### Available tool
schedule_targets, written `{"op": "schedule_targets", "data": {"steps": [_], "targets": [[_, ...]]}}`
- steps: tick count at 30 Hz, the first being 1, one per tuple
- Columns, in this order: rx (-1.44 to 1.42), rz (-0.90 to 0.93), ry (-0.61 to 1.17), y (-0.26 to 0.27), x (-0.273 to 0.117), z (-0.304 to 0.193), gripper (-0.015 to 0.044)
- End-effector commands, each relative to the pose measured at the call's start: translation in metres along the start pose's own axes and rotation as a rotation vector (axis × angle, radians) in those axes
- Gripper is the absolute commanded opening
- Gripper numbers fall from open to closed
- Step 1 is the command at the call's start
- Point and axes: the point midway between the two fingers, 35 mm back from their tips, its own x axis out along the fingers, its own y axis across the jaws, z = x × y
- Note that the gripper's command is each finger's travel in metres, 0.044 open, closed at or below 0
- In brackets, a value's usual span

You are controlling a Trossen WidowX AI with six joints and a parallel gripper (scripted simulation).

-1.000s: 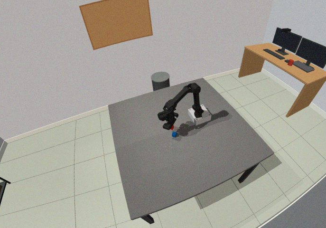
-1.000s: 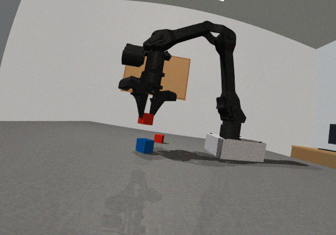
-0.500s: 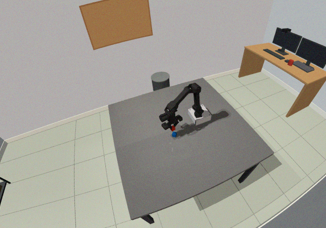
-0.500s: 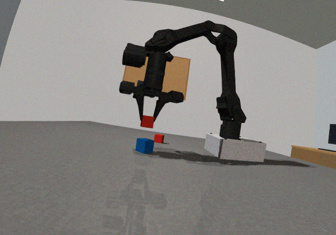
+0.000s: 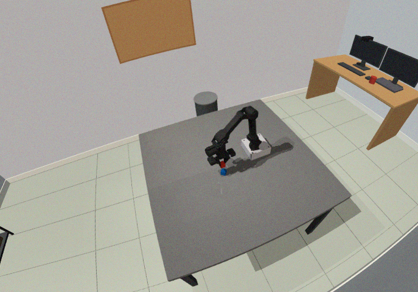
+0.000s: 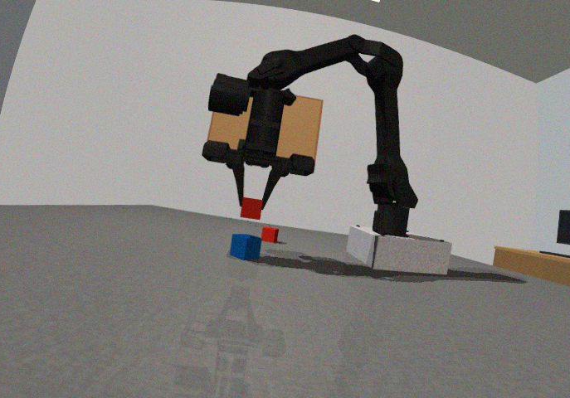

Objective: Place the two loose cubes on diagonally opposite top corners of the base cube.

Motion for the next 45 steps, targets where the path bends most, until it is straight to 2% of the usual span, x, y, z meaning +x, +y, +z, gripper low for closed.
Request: {"op": "schedule_targets", "data": {"steps": [1,14,38,42,45], "targets": [[0.005,0.003,-0.004,0.000,0.000,0.001,0.0105],[0.010,0.003,-0.004,0.000,0.026,0.002,0.0105],[0.005,0.003,-0.004,0.000,0.028,0.002,0.0105],[0.005,0.003,-0.004,0.000,0.028,0.002,0.0205],[0.005,0.003,-0.004,0.000,0.028,0.002,0.0205]]}}
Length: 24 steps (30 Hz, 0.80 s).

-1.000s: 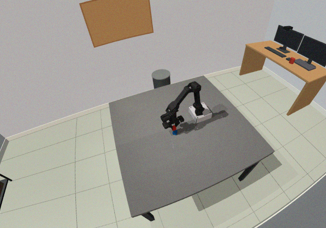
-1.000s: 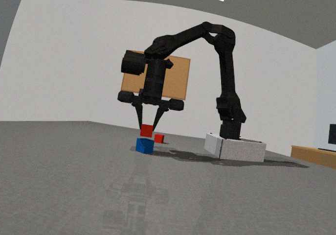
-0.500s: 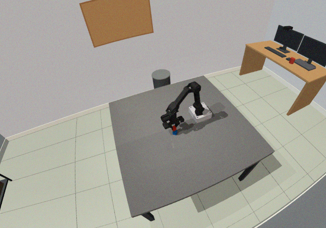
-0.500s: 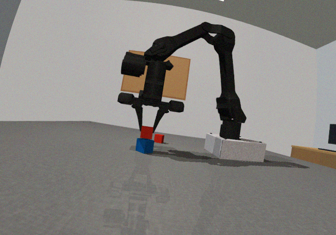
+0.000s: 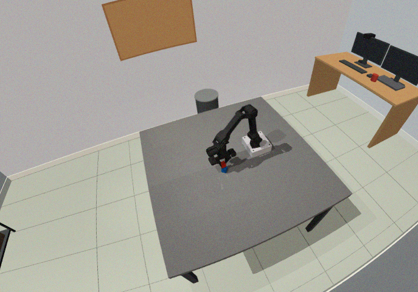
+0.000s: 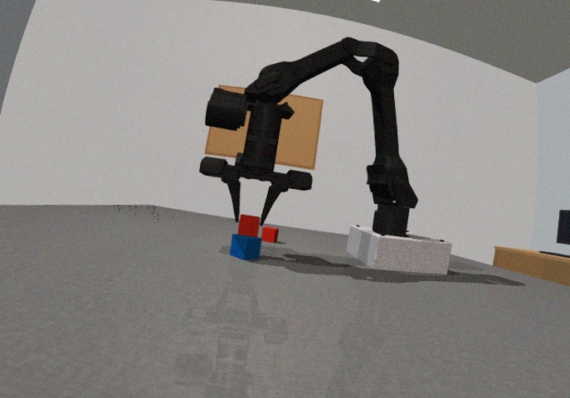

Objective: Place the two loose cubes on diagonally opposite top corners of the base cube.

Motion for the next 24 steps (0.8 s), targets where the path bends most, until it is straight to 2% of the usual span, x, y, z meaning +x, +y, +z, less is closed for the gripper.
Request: {"op": "schedule_targets", "data": {"steps": [1,24], "targets": [[-0.001,0.001,-0.004,0.000,0.000,0.001,0.0205],[0.000,0.000,0.000,0.000,-0.030,0.000,0.0205]]}}
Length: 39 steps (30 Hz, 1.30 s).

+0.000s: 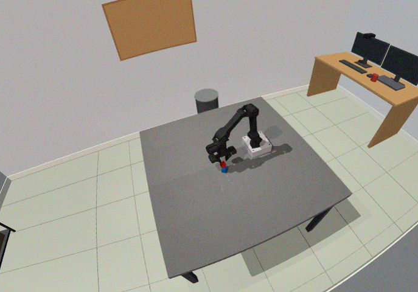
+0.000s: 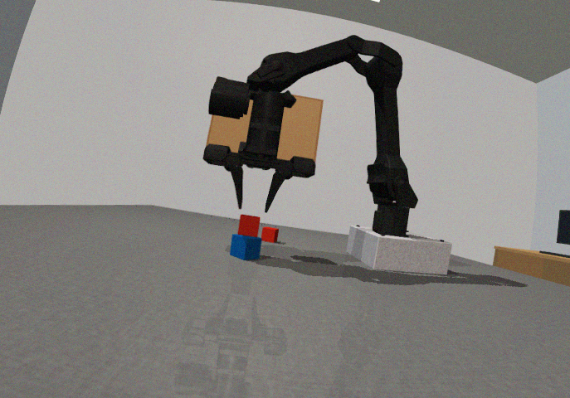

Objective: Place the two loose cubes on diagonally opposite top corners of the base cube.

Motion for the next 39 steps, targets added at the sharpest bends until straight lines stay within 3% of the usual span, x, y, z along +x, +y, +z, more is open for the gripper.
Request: {"op": "schedule_targets", "data": {"steps": [1,6,9,39], "targets": [[-0.003,0.014,0.002,0.003,-0.007,0.000,0.0205],[-0.003,0.014,0.002,0.003,-0.007,0.000,0.0205],[-0.066,0.006,0.000,0.001,-0.005,0.005,0.0265],[-1.389,0.001,-0.014,-0.009,-0.027,0.100,0.0265]]}}
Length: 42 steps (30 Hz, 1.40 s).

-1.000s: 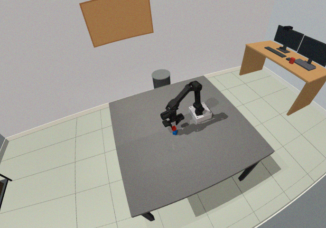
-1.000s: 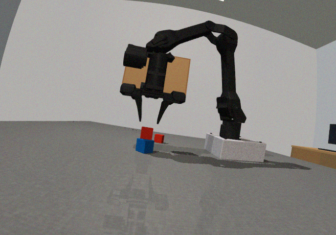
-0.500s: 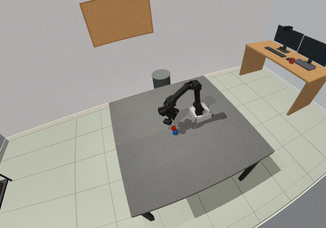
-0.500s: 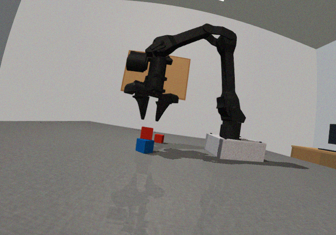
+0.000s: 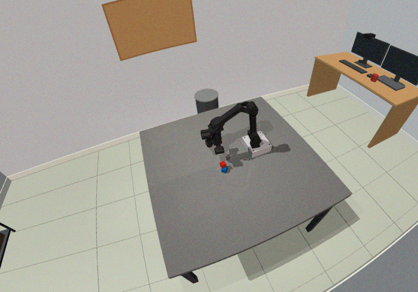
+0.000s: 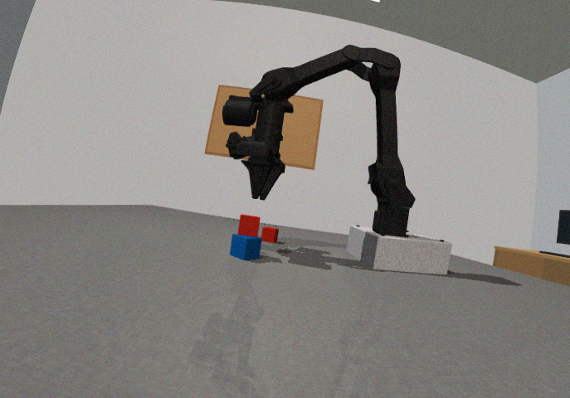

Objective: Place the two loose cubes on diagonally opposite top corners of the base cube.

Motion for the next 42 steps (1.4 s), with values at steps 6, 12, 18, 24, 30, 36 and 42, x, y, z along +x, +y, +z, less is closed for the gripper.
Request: {"op": "schedule_targets", "data": {"steps": [6,12,18,24,30,36,42], "targets": [[-0.375,0.001,-0.010,-0.026,-0.009,0.002,0.0265],[-0.640,-0.002,-0.011,-0.045,-0.013,0.000,0.0265],[-0.904,-0.005,-0.011,-0.064,-0.017,-0.003,0.0265],[-1.169,-0.008,-0.010,-0.082,-0.021,-0.008,0.0265],[-1.434,-0.011,-0.008,-0.100,-0.025,-0.013,0.0265],[-1.500,-0.012,-0.008,-0.104,-0.026,-0.015,0.0265],[-1.500,-0.012,-0.008,-0.105,0.005,-0.012,0.0265]]}}
